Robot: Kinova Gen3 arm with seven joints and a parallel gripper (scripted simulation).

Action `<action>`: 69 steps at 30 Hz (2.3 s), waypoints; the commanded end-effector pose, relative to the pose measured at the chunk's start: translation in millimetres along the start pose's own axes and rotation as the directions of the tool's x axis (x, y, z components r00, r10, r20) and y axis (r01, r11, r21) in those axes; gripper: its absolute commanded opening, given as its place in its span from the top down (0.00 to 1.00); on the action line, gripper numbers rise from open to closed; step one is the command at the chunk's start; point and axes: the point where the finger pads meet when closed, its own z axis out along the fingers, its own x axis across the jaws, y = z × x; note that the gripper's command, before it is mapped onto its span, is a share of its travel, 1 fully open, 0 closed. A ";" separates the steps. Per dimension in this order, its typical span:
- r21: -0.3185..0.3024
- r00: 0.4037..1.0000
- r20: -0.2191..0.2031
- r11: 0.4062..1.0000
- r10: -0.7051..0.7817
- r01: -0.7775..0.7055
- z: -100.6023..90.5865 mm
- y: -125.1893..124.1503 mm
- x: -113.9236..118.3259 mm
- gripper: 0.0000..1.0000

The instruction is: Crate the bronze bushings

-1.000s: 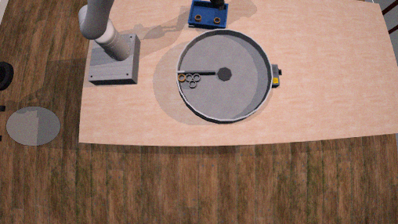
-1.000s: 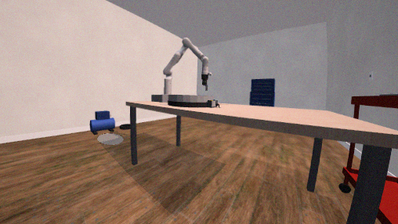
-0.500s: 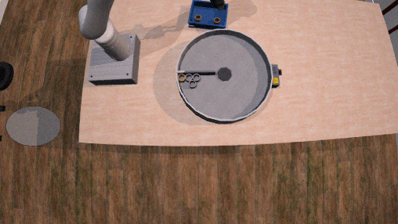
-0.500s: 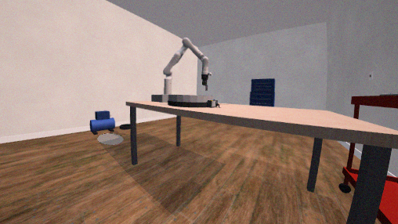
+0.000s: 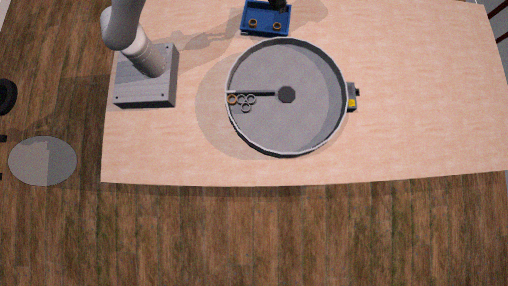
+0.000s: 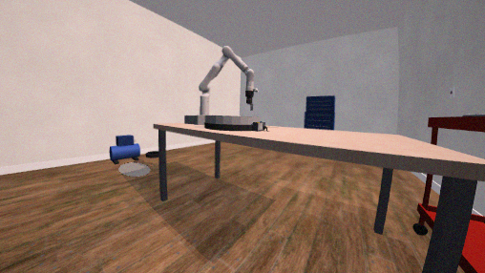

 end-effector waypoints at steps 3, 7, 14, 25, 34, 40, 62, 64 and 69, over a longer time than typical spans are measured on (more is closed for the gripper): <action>0.002 1.000 0.000 1.000 0.000 0.000 -0.9 -0.6 0.0 0.58; 0.002 1.000 0.000 1.000 0.000 0.000 -0.9 -0.6 0.0 0.58; 0.002 1.000 0.000 1.000 0.000 0.000 -0.9 -0.6 0.0 0.58; 0.002 1.000 0.000 1.000 0.000 0.000 -0.9 -0.6 0.0 0.00; 0.002 1.000 0.000 1.000 0.000 0.000 -0.9 -0.6 0.0 0.00; 0.002 1.000 0.000 1.000 0.000 0.000 -0.9 -0.6 0.0 0.00; 0.002 0.969 -0.001 0.969 -0.247 0.247 -3.8 2.5 -3.6 0.00; 0.002 0.969 -0.001 0.969 -0.247 0.247 -3.8 2.5 -3.6 0.00; 0.002 0.921 -0.001 0.921 -0.389 0.389 -5.4 4.4 -5.8 0.00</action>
